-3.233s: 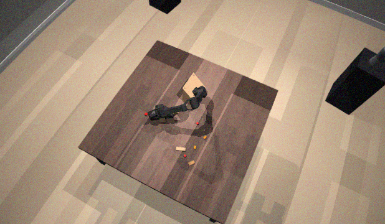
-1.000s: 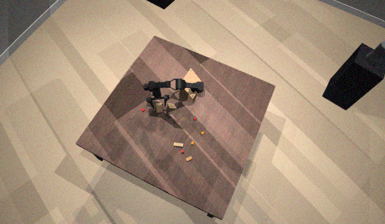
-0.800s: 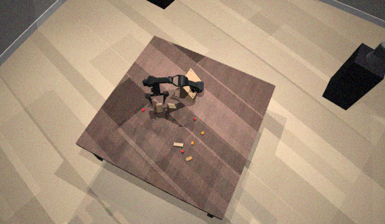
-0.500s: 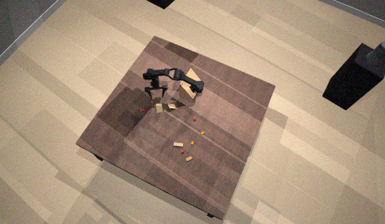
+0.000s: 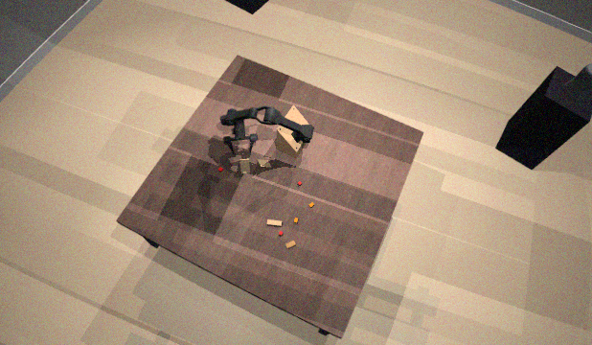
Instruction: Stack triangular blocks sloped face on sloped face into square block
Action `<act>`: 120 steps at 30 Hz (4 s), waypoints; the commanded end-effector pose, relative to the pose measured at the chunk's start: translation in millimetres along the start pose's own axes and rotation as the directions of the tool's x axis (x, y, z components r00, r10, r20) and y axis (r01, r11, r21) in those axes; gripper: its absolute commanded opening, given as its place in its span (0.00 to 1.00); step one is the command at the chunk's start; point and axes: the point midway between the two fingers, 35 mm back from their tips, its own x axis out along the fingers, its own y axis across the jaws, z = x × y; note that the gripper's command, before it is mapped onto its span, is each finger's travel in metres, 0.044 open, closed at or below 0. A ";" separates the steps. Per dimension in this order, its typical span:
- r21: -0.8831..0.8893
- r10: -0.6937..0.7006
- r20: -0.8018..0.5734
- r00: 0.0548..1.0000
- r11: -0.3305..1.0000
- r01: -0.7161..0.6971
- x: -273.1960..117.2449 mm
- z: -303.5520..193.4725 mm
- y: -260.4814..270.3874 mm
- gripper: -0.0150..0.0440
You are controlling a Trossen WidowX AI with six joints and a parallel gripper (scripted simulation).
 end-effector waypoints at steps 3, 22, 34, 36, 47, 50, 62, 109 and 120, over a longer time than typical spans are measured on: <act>0.007 -0.013 -0.005 1.000 1.000 0.013 45.6 -1.2 -4.1 1.00; 0.000 -0.026 -0.015 1.000 1.000 0.026 70.4 -2.0 -9.5 0.78; 0.000 -0.026 -0.015 1.000 1.000 0.026 70.4 -2.0 -9.5 0.48; 0.000 -0.026 -0.014 1.000 1.000 0.026 70.0 -2.5 -9.3 0.39; 0.000 -0.021 -0.009 1.000 1.000 0.021 37.7 -33.7 -4.2 0.25; 0.000 -0.021 -0.009 1.000 1.000 0.021 27.5 -43.3 -4.0 0.25; 0.000 -0.023 -0.011 1.000 1.000 0.023 -2.6 -70.9 -6.8 0.25; -0.826 -0.083 0.545 0.834 0.115 0.552 11.1 -83.4 -10.1 0.25; -0.737 -0.040 0.659 0.751 -0.233 0.634 10.3 -90.4 -6.6 0.25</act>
